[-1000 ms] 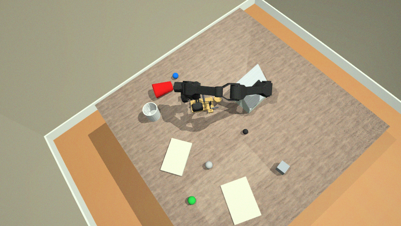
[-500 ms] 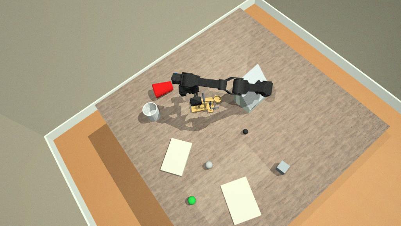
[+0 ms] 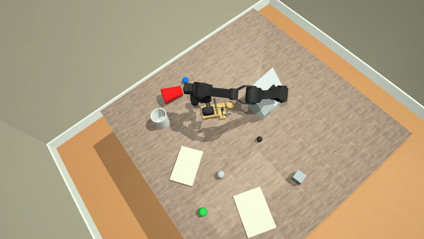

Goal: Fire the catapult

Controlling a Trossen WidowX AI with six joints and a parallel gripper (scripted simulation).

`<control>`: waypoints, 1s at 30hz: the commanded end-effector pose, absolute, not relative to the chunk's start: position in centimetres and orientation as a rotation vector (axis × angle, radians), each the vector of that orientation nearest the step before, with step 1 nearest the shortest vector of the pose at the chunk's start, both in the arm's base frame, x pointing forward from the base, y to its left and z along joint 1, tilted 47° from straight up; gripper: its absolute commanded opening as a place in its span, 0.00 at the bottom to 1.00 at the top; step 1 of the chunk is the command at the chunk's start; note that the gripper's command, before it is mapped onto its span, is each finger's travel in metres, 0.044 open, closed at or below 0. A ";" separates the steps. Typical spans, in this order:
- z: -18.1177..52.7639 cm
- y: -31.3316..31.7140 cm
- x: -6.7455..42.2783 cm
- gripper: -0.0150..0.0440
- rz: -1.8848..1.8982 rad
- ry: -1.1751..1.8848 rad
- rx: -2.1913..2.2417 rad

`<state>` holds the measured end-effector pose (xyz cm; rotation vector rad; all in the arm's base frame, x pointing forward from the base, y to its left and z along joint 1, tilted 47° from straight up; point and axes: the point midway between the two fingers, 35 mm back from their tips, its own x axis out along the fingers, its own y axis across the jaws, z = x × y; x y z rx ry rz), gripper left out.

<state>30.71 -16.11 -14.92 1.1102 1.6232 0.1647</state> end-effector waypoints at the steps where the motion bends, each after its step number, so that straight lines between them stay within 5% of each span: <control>1: -15.4 -15.6 30.7 1.00 0.164 1.623 1.116; 28: -18.2 -12.5 30.9 1.00 0.166 1.623 1.118; 30: -18.0 -12.8 30.9 0.91 0.168 1.624 1.111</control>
